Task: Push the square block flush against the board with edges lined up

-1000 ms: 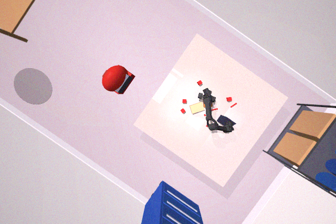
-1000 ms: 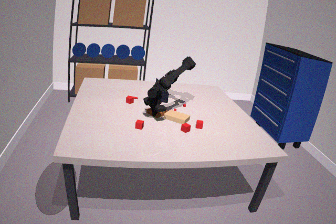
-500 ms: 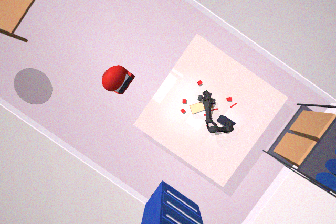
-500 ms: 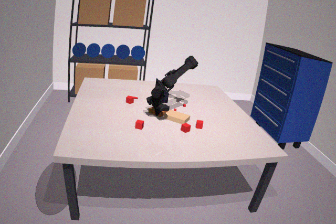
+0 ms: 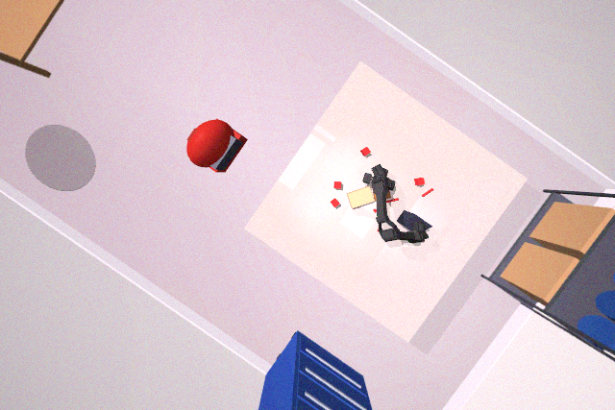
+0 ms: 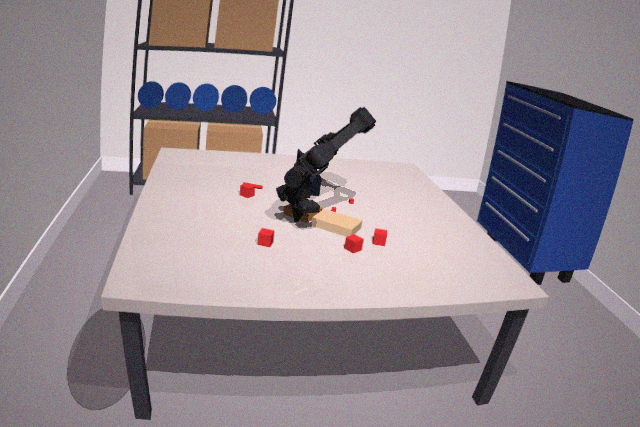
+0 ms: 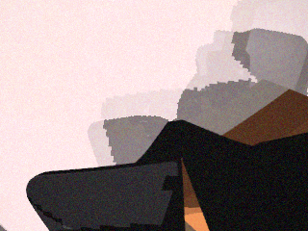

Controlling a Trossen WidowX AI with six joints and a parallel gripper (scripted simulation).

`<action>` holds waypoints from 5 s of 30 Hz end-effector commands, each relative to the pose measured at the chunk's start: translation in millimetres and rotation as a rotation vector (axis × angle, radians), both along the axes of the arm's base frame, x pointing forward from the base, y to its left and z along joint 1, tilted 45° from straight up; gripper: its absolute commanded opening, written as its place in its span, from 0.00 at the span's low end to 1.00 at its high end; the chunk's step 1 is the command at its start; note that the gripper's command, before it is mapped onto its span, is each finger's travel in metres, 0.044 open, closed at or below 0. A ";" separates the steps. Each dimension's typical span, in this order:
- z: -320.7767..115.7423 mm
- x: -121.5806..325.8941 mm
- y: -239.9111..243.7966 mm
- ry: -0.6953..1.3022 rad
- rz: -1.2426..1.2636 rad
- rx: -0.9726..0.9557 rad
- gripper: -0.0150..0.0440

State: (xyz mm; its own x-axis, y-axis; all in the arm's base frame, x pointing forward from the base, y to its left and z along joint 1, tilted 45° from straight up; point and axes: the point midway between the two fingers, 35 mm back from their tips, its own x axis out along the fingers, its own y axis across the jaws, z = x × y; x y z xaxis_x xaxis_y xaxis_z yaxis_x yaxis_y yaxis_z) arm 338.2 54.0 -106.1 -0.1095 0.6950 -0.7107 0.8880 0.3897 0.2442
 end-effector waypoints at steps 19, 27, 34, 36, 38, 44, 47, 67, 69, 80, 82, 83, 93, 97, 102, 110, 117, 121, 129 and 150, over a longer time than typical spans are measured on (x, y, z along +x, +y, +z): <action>-22.3 21.2 -21.4 -0.011 0.001 -0.001 0.25; 15.7 24.4 -57.0 -0.011 0.001 -0.004 0.25; 18.0 24.2 -59.3 -0.015 0.005 -0.003 0.25; 17.4 22.0 -60.5 -0.047 0.038 0.001 0.25; 16.7 18.6 -62.3 -0.095 0.087 0.008 0.25; 14.4 8.2 -67.3 -0.238 0.235 0.028 0.25; 13.4 3.0 -69.7 -0.310 0.309 0.039 0.25; 7.6 -33.6 -82.1 -0.786 0.805 0.111 0.25; 7.2 -37.4 -83.1 -0.834 0.854 0.119 0.25; 5.1 -58.5 -87.2 -1.096 1.127 0.162 0.25; 4.8 -62.3 -87.8 -1.144 1.176 0.170 0.25; 4.6 -64.3 -88.1 -1.168 1.201 0.174 0.25; 3.5 -83.5 -89.9 -1.404 1.443 0.214 0.25; 3.5 -83.5 -89.9 -1.404 1.443 0.214 0.25; -27.6 -88.5 -59.8 -1.417 1.455 0.217 0.25; -35.0 -90.1 -50.5 -1.422 1.458 0.218 0.25; -30.3 -83.4 -45.3 -1.421 1.458 0.217 0.25; -27.3 -79.3 -41.8 -1.420 1.459 0.216 0.25; -21.1 -71.4 -34.5 -1.420 1.459 0.215 0.25; -18.9 -67.7 -32.1 -1.419 1.459 0.214 0.25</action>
State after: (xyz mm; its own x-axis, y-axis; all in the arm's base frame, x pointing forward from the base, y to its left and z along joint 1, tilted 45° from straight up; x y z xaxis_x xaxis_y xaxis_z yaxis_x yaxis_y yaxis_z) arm 272.4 25.6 -122.3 -0.1063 0.6889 -0.7170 -0.8041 0.3646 0.4696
